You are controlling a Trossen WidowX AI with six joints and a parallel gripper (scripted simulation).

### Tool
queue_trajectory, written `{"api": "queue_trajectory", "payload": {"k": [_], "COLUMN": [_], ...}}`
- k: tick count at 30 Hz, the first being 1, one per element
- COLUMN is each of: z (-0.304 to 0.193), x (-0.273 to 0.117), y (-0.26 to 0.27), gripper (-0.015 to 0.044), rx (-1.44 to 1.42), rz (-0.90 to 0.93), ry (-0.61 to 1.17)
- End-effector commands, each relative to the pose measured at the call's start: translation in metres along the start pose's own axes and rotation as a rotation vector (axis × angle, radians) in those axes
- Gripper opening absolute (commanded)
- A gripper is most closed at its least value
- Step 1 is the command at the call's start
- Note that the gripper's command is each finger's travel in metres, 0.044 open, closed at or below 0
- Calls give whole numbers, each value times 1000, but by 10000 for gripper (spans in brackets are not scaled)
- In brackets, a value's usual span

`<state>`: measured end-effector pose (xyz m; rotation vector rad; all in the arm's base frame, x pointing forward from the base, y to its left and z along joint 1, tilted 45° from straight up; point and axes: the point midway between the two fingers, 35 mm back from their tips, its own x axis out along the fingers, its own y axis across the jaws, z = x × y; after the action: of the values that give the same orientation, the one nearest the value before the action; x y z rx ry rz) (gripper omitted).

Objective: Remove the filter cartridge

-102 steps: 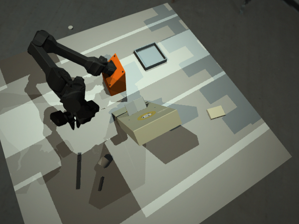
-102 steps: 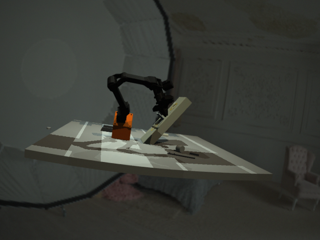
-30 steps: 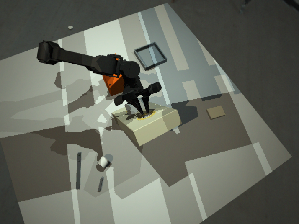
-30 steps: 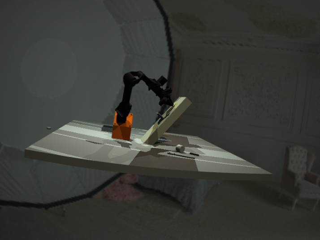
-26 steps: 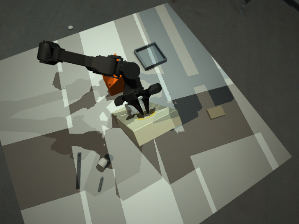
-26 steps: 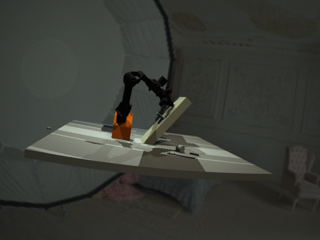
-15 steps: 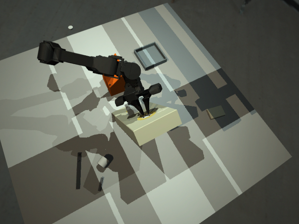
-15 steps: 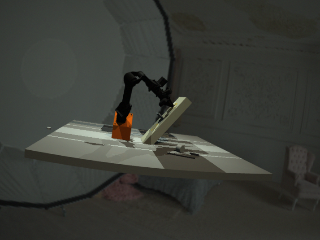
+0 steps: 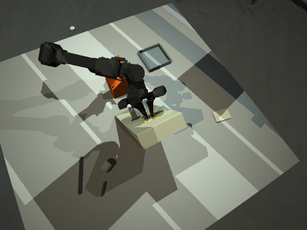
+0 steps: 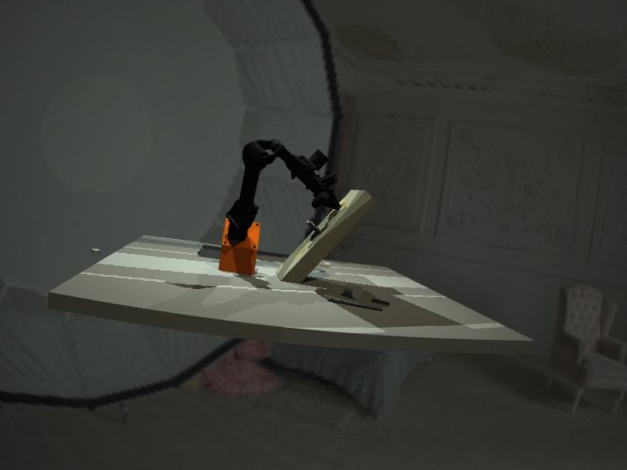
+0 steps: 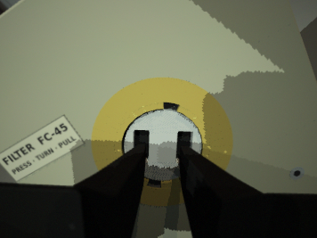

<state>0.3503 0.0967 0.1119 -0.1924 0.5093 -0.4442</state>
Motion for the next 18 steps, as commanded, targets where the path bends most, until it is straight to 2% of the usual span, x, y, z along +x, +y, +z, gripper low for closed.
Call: {"api": "queue_trajectory", "payload": {"k": [1,18], "z": [2,1], "x": [0,3], "y": [1,1], "gripper": [91,91], "rx": [-3,-3], "rz": [5,5], "ry": [1,0]}}
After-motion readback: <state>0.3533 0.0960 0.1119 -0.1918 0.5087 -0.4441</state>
